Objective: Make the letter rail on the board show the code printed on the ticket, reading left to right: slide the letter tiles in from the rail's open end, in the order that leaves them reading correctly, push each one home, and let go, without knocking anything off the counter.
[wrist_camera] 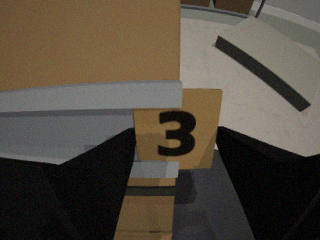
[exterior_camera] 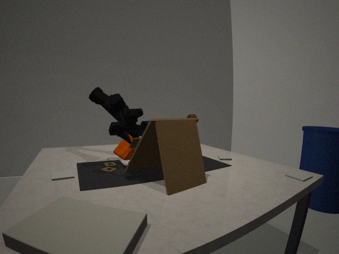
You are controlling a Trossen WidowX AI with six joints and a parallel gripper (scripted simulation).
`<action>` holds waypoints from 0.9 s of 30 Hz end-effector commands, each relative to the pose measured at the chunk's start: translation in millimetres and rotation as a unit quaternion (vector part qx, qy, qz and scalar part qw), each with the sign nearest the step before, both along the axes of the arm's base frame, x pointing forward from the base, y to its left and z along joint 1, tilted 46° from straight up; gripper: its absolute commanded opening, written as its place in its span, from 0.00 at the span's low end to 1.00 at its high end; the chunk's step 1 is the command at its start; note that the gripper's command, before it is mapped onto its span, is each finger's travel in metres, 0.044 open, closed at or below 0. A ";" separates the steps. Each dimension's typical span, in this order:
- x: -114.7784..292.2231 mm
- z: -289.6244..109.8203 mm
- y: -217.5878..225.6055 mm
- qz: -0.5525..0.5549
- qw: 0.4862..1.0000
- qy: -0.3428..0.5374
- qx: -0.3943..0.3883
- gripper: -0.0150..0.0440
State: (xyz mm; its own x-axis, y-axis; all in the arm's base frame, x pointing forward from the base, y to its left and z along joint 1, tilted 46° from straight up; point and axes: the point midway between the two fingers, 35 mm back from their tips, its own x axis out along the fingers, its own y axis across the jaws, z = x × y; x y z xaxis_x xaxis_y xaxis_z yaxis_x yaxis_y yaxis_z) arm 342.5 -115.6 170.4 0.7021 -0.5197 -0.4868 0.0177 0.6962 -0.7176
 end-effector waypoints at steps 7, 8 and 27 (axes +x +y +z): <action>0.3 -4.5 3.3 -0.002 1.000 0.000 0.001 0.25; 0.3 -4.9 3.6 -0.002 1.000 0.000 0.002 0.25; 0.6 -11.9 10.0 -0.002 1.000 0.000 0.002 0.25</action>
